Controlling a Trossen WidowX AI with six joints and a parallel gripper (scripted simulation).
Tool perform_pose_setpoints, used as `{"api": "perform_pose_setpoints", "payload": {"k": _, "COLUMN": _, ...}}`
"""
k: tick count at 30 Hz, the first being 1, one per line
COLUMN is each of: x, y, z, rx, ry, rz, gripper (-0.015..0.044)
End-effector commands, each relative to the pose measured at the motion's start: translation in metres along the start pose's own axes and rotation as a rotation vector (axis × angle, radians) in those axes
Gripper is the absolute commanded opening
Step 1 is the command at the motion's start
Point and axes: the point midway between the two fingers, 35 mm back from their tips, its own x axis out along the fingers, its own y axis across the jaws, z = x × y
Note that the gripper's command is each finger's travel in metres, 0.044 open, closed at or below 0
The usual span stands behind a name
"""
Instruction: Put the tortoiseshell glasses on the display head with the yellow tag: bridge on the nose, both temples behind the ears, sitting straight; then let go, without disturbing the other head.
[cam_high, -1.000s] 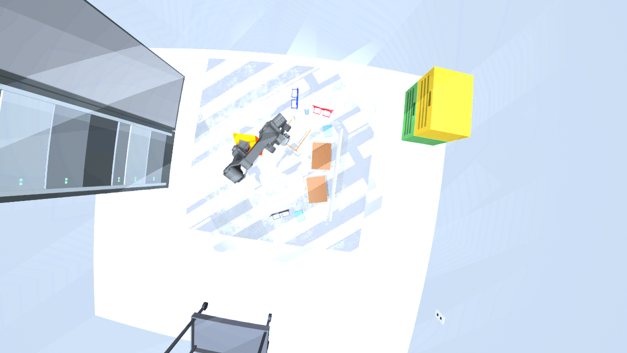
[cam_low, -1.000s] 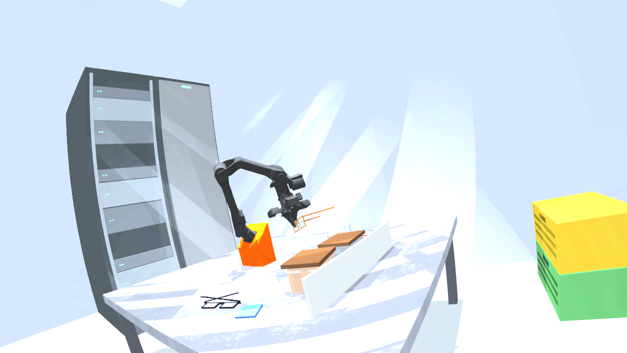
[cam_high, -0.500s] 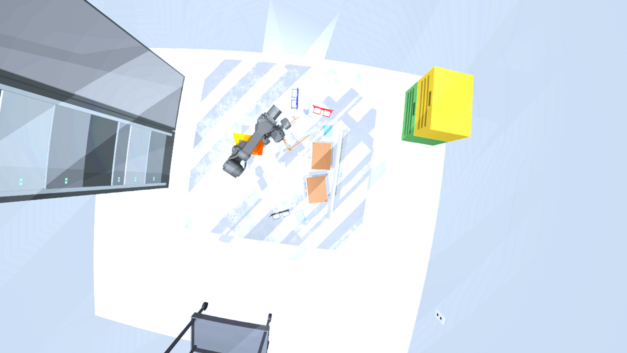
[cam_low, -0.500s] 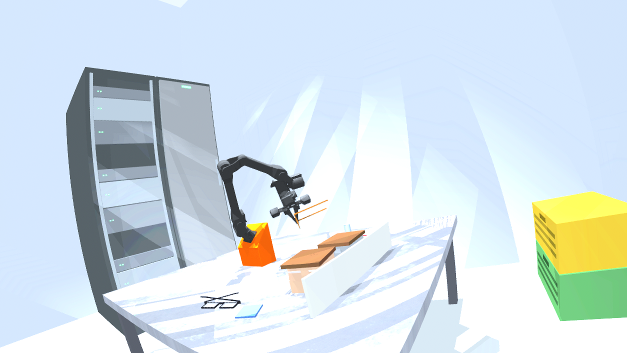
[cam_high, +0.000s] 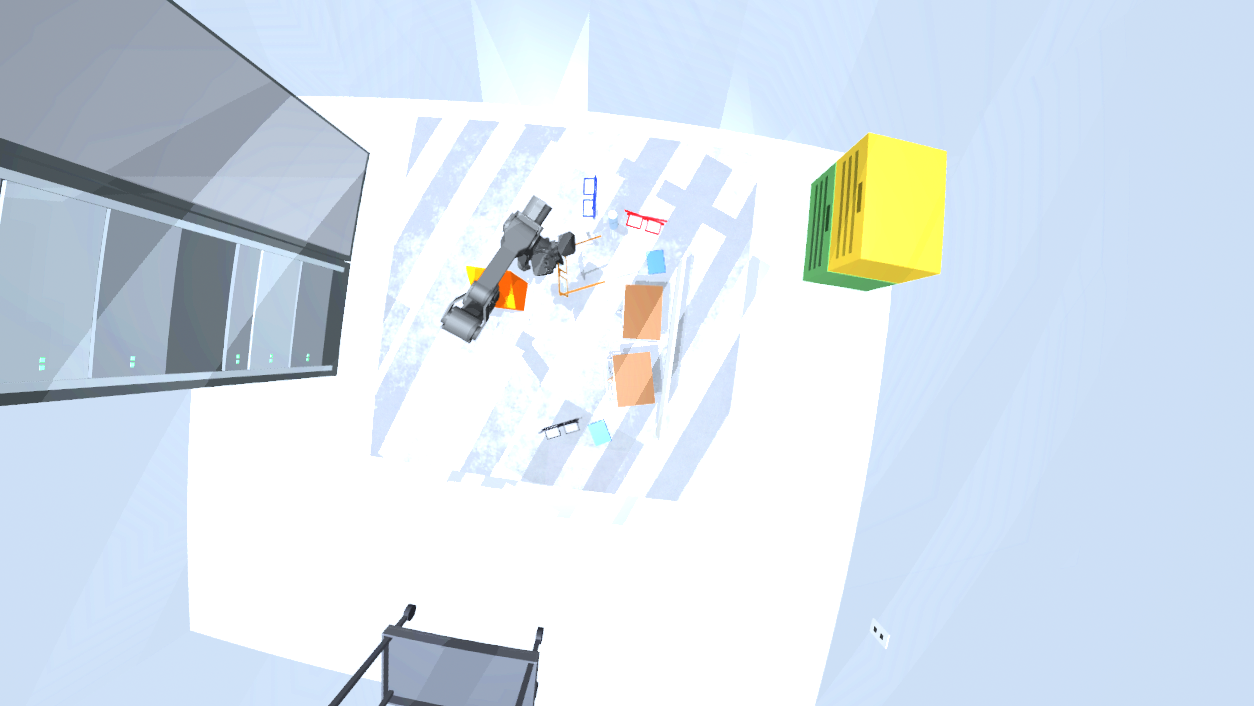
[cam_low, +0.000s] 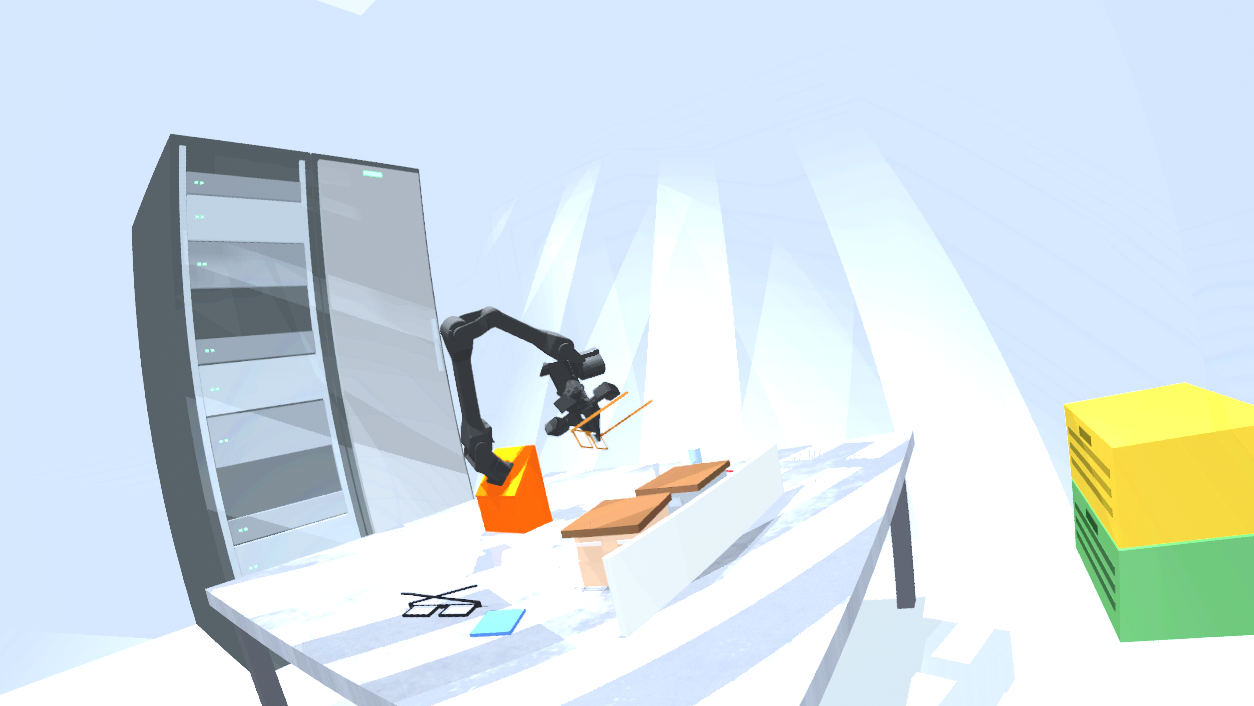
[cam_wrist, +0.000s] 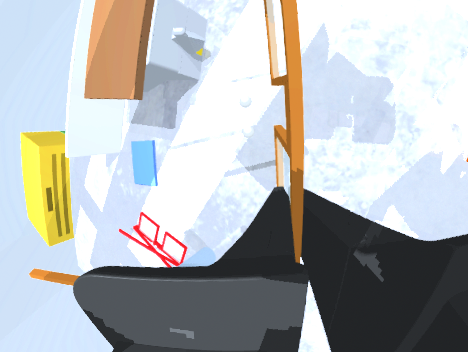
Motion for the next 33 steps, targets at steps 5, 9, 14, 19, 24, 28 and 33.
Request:
{"api": "perform_pose_setpoints", "payload": {"k": 5, "x": -0.008, "y": -0.002, "z": -0.017, "rx": 0.235, "ry": -0.011, "rz": 0.062, "gripper": 0.0000}}
{"api": "perform_pose_setpoints", "payload": {"k": 9, "x": -0.012, "y": -0.004, "z": -0.024, "rx": 0.345, "ry": -0.009, "rz": 0.092, "gripper": 0.0000}}
{"api": "perform_pose_setpoints", "payload": {"k": 14, "x": -0.017, "y": -0.007, "z": -0.032, "rx": 0.477, "ry": -0.002, "rz": 0.128, "gripper": 0.0000}}
{"api": "perform_pose_setpoints", "payload": {"k": 19, "x": -0.017, "y": -0.008, "z": -0.031, "rx": 0.453, "ry": -0.001, "rz": 0.120, "gripper": 0.0002}}
{"api": "perform_pose_setpoints", "payload": {"k": 24, "x": -0.017, "y": -0.008, "z": -0.031, "rx": 0.453, "ry": -0.001, "rz": 0.120, "gripper": 0.0000}}
{"api": "perform_pose_setpoints", "payload": {"k": 28, "x": -0.017, "y": -0.008, "z": -0.031, "rx": 0.453, "ry": -0.001, "rz": 0.120, "gripper": 0.0000}}
{"api": "perform_pose_setpoints", "payload": {"k": 33, "x": -0.017, "y": -0.008, "z": -0.031, "rx": 0.453, "ry": -0.001, "rz": 0.120, "gripper": 0.0000}}
